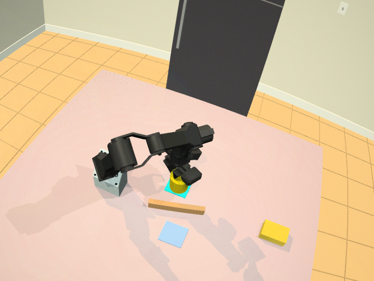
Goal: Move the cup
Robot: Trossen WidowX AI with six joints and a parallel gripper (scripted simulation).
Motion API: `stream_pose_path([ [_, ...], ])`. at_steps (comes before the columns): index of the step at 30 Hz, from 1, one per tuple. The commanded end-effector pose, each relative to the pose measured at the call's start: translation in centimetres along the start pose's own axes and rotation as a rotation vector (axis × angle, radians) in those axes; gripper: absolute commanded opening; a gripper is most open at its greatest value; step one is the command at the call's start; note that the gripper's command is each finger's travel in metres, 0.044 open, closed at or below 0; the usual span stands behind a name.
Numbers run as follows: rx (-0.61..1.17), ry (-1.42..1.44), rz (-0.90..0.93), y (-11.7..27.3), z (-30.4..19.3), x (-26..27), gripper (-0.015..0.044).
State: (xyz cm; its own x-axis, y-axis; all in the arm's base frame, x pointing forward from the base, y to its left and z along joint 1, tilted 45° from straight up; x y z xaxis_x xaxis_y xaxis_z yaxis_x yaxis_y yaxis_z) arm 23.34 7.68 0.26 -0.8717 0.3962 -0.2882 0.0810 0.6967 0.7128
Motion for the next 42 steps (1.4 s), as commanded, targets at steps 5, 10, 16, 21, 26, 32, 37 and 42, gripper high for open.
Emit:
stream_pose_path([
  [5,-0.011,-0.009,0.001,0.2,1.8,1.1,0.0000],
  [10,-0.012,-0.009,0.002,0.3,2.7,1.8,0.0000],
  [16,-0.013,-0.009,0.002,0.4,3.8,2.6,0.0000],
  [21,-0.013,-0.009,0.002,0.1,3.9,2.7,0.0000],
  [26,-0.013,-0.009,0.002,-0.7,3.9,2.7,0.0000],
  [32,-0.012,-0.009,0.001,-1.7,4.0,2.6,0.0000],
  [37,-0.012,-0.009,0.001,-2.6,4.0,2.6,0.0000],
  [42,-0.012,-0.010,0.001,-3.5,4.0,2.6,0.0000],
])
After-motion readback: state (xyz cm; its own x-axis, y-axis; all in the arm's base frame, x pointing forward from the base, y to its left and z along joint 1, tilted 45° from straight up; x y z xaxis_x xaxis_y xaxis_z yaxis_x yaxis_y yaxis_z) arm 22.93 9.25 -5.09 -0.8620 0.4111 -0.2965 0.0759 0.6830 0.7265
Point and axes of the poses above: the point midway between the two fingers, 35 mm back from their tips, its own y axis back along the fingers, its own x axis across the jaws, z = x × y, the point moved 6 cm from there along y, back along the fingers, and after that the axes turned 8 degrees about y, right-handed, at the moved point
